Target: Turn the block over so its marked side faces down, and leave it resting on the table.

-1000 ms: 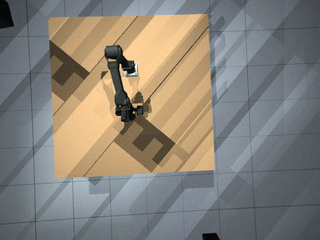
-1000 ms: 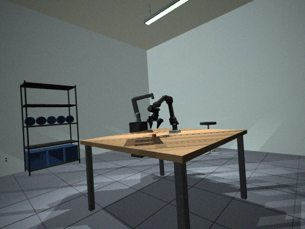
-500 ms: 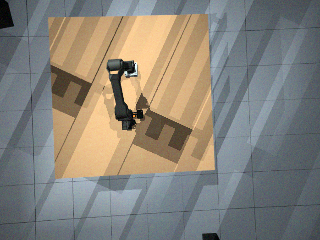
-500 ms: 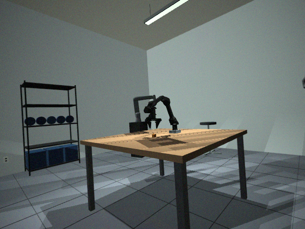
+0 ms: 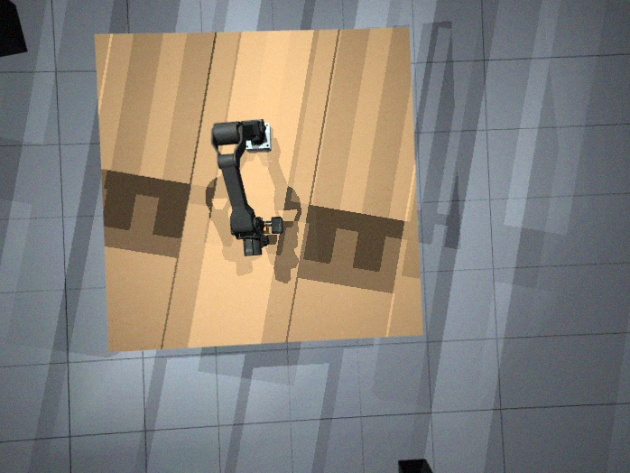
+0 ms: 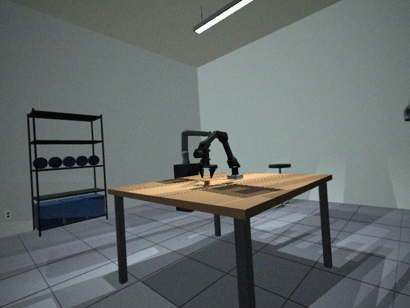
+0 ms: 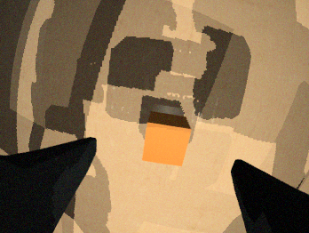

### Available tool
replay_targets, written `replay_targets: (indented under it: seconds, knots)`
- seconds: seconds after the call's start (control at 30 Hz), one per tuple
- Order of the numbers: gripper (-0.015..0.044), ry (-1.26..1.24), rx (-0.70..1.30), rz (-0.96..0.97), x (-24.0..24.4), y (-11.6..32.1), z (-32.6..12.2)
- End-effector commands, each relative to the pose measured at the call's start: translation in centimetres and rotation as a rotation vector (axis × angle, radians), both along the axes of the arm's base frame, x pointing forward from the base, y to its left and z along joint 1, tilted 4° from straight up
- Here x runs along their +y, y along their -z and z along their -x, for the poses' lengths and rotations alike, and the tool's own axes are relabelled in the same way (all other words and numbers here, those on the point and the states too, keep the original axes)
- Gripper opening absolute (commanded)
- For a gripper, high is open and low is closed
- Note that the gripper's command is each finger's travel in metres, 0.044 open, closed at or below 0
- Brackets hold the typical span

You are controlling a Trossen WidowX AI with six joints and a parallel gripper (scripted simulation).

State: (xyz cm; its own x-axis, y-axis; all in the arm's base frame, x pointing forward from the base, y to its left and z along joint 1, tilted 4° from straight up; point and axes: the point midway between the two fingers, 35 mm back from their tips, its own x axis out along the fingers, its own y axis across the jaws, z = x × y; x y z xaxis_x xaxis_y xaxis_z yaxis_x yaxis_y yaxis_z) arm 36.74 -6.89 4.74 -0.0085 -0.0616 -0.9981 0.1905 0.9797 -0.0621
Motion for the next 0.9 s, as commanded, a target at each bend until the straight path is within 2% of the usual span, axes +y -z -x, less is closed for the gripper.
replay_targets:
  seconds: [0.0,0.63,0.87]
  knots:
    - [0.044,-0.002,0.0,-0.004,0.0,0.6,0.0]
    - [0.044,-0.002,0.0,-0.004,-0.2,3.5,0.1]
    - [0.0256,-0.002,0.0,-0.004,-0.2,3.5,0.1]
